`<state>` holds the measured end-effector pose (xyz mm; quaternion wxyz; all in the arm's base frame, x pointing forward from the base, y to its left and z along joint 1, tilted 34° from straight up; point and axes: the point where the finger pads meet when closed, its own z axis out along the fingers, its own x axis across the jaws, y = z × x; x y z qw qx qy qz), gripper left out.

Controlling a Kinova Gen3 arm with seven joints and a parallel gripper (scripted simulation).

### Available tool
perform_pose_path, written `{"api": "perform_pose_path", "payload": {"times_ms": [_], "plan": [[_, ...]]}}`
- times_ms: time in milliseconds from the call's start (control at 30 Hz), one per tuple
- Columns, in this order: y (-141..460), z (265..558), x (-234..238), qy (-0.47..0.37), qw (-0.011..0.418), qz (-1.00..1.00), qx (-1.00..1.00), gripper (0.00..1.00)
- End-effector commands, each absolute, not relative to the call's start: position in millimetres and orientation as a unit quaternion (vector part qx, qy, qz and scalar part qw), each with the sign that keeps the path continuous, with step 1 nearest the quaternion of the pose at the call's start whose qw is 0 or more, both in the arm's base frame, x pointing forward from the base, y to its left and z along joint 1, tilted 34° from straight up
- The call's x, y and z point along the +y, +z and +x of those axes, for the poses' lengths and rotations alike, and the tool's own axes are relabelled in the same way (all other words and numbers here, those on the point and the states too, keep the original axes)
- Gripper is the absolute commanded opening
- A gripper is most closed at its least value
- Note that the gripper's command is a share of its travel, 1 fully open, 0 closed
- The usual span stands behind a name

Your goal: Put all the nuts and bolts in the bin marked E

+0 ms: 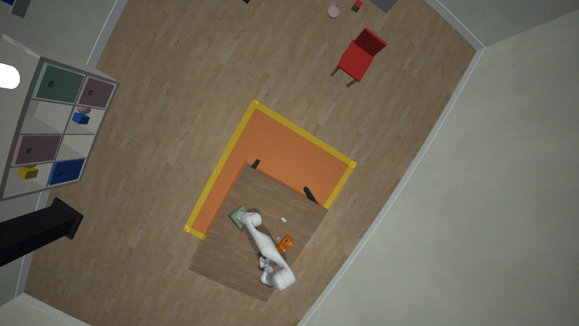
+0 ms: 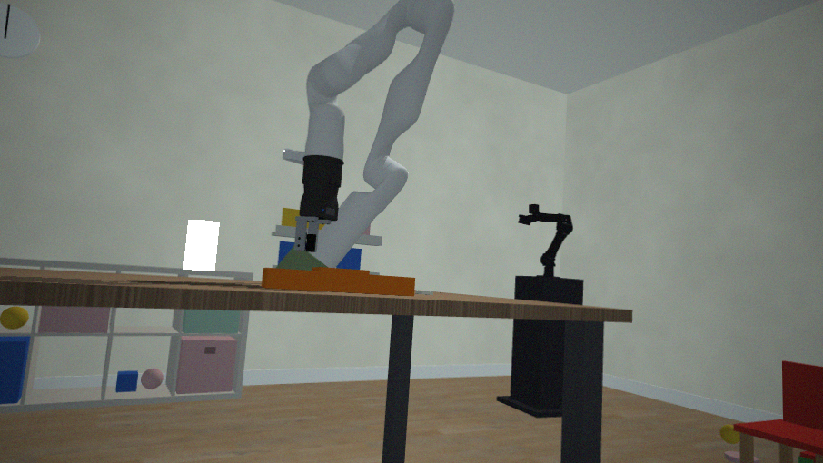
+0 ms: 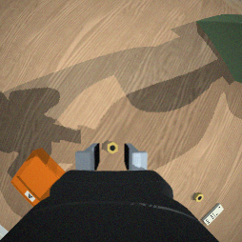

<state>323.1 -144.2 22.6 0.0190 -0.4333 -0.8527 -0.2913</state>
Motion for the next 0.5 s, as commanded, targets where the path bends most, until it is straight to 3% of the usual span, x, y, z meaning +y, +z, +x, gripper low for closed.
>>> {"api": "perform_pose_path", "payload": {"times_ms": [0, 467], "plan": [[20.9, 321.0, -146.0, -0.293, 0.02, -0.438, -0.85, 0.64], [23.1, 324.2, -143.8, -0.293, 0.02, -0.438, -0.85, 0.64]]}}
